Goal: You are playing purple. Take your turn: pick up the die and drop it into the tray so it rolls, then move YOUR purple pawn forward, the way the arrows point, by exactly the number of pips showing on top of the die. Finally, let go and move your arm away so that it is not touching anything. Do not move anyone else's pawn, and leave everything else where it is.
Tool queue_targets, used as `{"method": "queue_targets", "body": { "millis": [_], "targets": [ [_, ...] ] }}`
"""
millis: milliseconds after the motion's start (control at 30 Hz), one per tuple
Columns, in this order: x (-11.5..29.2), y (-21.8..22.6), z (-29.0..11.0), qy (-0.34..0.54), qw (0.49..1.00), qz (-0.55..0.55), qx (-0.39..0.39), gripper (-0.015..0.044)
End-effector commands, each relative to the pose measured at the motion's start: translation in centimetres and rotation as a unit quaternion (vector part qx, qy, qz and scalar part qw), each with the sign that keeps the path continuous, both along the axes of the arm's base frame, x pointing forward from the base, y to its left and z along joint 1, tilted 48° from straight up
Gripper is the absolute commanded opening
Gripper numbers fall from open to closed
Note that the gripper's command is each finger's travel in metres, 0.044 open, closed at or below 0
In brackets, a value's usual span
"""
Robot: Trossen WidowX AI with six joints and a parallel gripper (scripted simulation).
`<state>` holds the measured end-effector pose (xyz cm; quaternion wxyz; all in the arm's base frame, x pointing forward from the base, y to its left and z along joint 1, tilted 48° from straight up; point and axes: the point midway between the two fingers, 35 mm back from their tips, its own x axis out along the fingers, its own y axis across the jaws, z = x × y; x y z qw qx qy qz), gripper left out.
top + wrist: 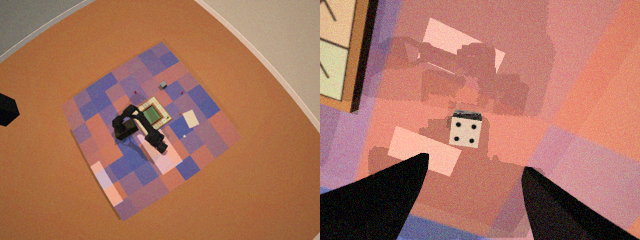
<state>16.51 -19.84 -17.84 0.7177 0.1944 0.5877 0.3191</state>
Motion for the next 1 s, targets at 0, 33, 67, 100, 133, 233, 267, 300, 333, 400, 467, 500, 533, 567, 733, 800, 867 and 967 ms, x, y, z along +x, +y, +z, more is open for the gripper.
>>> {"method": "queue_targets", "body": {
  "millis": [0, 33, 67, 100, 133, 233, 267, 300, 333, 400, 467, 500, 533, 567, 733, 800, 867, 967],
  "targets": [
    [-0.3, 0.7, 0.1, 0.000, 1.000, -0.006, 0.016, 0.0275],
    [-0.3, 0.8, 0.1, 0.000, 1.000, -0.006, 0.016, 0.0275],
    [-0.3, 0.8, 0.1, 0.000, 1.000, -0.006, 0.016, 0.0275],
    [-0.3, 0.9, 0.0, 0.000, 1.000, -0.006, 0.017, 0.0275],
    [-0.2, 1.4, -0.4, 0.000, 1.000, -0.006, 0.017, 0.0275],
    [-0.1, 2.0, -1.0, 0.000, 1.000, -0.006, 0.017, 0.0275],
    [-0.1, 2.0, -1.0, 0.000, 1.000, -0.006, 0.017, 0.0275],
    [-0.1, 2.0, -1.0, 0.000, 1.000, -0.006, 0.017, 0.0275],
    [-0.1, 2.0, -1.0, 0.000, 1.000, -0.006, 0.017, 0.0275],
    [-0.1, 2.0, -1.0, 0.000, 1.000, -0.006, 0.017, 0.0275],
    [0.0, 2.6, -1.5, -0.001, 1.000, -0.006, 0.017, 0.0275],
    [0.1, 3.0, -1.8, -0.001, 1.000, -0.006, 0.017, 0.0275],
    [0.1, 3.2, -1.9, -0.001, 1.000, -0.005, 0.017, 0.0275],
    [0.1, 3.2, -1.9, -0.001, 1.000, -0.005, 0.017, 0.0275],
    [0.1, 3.2, -1.9, -0.001, 1.000, -0.005, 0.017, 0.0275],
    [0.2, 3.2, -2.0, -0.001, 1.000, -0.005, 0.017, 0.0275],
    [0.2, 3.4, -2.2, -0.001, 1.000, -0.005, 0.017, 0.0275],
    [0.3, 3.8, -2.6, -0.001, 1.000, -0.005, 0.017, 0.0275]
  ]
}}
